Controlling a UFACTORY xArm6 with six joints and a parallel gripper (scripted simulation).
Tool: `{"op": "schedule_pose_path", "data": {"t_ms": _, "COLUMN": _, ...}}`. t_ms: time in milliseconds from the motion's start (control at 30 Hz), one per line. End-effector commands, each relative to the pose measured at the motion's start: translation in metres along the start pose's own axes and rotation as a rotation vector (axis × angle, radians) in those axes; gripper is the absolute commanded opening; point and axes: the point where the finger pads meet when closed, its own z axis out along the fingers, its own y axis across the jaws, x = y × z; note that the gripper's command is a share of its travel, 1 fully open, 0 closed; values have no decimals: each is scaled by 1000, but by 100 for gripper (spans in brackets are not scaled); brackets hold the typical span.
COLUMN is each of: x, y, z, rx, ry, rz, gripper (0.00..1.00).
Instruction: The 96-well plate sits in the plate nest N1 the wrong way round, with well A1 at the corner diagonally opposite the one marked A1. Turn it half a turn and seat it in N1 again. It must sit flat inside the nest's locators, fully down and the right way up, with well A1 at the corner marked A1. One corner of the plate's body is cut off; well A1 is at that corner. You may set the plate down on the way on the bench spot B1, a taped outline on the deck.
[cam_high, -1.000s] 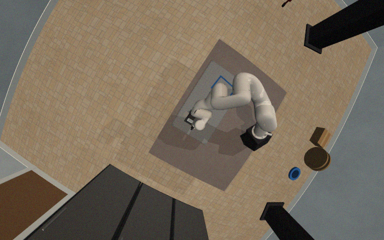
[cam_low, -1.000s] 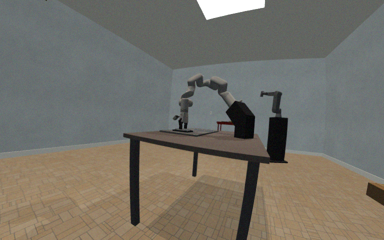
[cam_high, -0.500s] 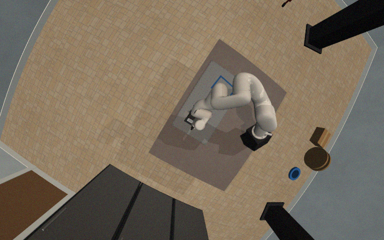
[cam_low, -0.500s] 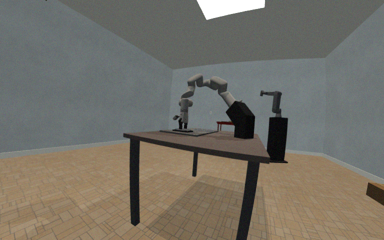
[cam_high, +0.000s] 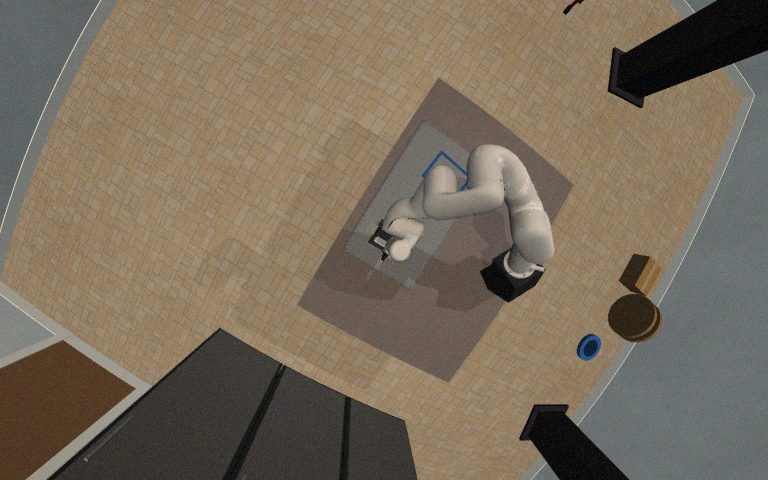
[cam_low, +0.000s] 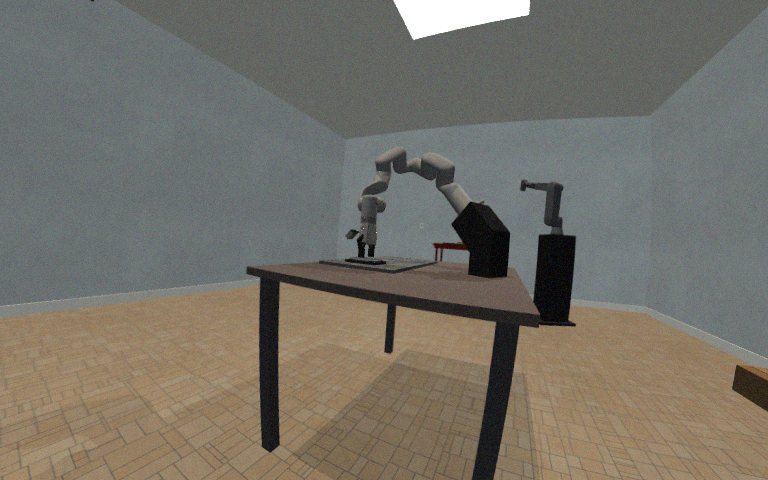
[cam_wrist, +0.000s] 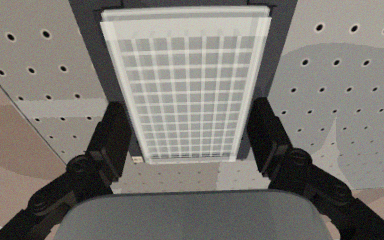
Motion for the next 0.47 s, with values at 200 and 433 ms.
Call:
{"op": "schedule_pose_path", "data": {"t_ms": 200, "x": 1, "y": -1, "z": -13, "rx": 2, "ry": 2, "rz": 0, "gripper": 100}}
{"op": "schedule_pose_path", "data": {"t_ms": 433, "x": 1, "y": -1, "z": -13, "rx": 2, "ry": 2, "rz": 0, "gripper": 100}}
